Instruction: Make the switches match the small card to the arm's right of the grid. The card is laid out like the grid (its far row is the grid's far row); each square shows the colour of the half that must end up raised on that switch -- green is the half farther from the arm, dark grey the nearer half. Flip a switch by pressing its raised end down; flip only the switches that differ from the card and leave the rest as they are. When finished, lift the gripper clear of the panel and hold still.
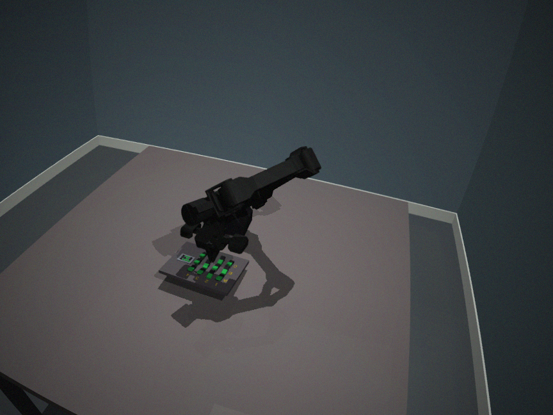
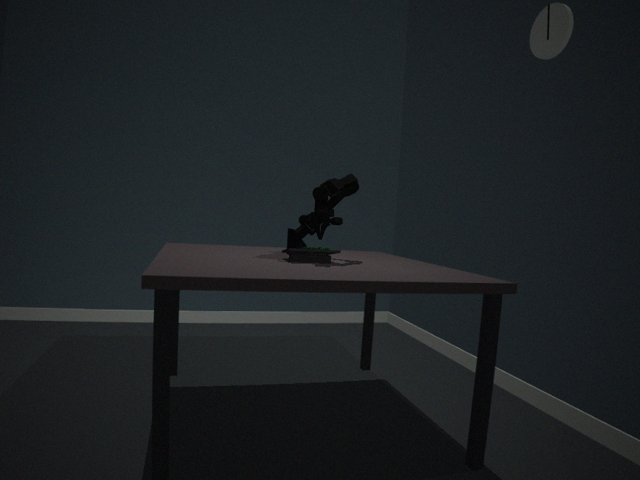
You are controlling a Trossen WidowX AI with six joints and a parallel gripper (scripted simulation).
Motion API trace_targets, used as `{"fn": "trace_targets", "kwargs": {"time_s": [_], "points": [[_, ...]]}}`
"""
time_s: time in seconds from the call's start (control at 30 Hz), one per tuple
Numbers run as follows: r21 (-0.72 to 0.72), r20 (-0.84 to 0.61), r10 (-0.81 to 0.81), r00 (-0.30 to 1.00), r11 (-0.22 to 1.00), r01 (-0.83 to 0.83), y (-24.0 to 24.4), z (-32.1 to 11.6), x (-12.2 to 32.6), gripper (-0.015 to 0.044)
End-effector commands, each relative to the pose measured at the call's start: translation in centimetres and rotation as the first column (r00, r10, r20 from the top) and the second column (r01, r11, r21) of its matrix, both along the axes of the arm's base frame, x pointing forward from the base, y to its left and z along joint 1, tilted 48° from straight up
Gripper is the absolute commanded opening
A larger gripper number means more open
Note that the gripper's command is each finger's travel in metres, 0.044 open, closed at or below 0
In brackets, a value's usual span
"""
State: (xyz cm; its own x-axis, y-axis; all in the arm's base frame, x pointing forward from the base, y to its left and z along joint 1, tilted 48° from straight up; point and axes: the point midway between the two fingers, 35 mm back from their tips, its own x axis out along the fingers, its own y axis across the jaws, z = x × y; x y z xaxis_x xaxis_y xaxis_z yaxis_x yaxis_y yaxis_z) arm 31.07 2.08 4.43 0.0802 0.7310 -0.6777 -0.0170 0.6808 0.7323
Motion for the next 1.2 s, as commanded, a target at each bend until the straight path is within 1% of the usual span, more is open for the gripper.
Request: {"fn": "trace_targets", "kwargs": {"time_s": [0.0, 0.6, 1.17], "points": [[0.008, 0.001, -0.01, 1.0, 1.0, 0.01, 0.7, -0.5, -0.1, 0.0], [0.008, 0.001, -0.01, 1.0, 1.0, 0.01, 2.5, -2.1, 0.1, 0.0], [0.008, 0.001, -0.01, 1.0, 1.0, 0.01, 2.5, -2.1, 0.1, 0.0]]}}
